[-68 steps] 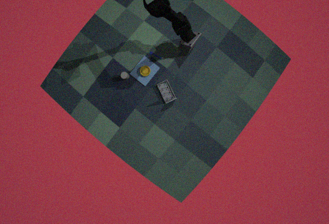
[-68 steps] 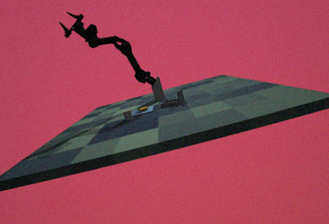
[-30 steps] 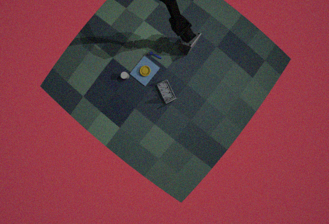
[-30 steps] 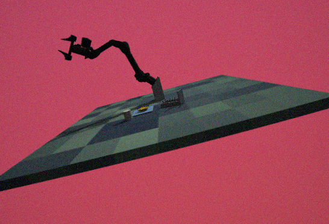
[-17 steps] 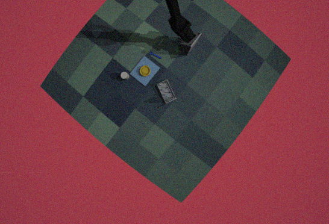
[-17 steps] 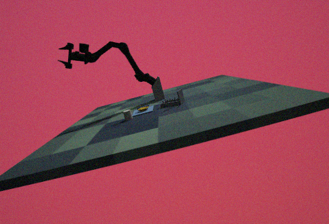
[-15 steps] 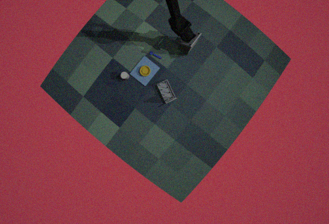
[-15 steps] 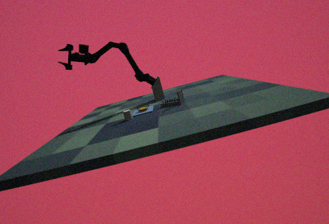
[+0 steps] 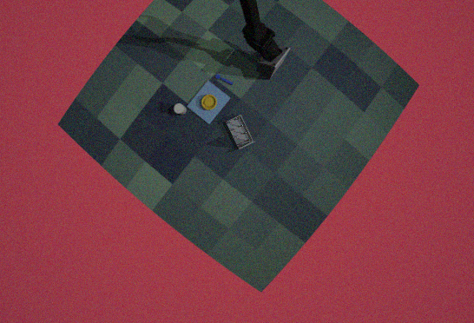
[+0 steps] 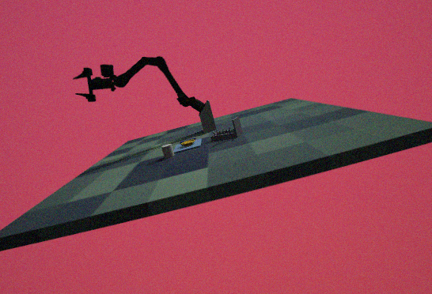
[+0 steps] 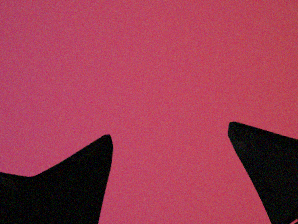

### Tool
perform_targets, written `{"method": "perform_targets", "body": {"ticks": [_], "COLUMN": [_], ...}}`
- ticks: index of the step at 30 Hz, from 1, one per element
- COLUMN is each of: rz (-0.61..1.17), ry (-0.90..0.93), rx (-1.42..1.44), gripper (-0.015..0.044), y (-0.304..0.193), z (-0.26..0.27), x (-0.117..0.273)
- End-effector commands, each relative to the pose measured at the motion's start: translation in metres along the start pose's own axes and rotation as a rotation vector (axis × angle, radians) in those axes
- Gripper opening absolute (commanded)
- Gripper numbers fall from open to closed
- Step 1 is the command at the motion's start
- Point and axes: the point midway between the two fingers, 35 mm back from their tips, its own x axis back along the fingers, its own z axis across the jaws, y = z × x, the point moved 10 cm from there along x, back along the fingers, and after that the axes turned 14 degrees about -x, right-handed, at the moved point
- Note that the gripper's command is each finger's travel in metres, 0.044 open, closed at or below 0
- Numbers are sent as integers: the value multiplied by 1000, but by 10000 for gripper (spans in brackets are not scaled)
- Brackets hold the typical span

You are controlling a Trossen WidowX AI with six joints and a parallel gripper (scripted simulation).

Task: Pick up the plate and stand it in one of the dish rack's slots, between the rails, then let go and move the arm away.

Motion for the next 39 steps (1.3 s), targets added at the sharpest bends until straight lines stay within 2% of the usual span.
{"method": "perform_targets", "body": {"ticks": [1, 21, 39], "rz": [-13, 26, 223], "ry": [-84, -475, -781], "rx": [10, 115, 183], "gripper": [400, 400, 400], "y": [-2, -40, -94], "z": [-25, -122, -191], "x": [-1, 13, 52]}}
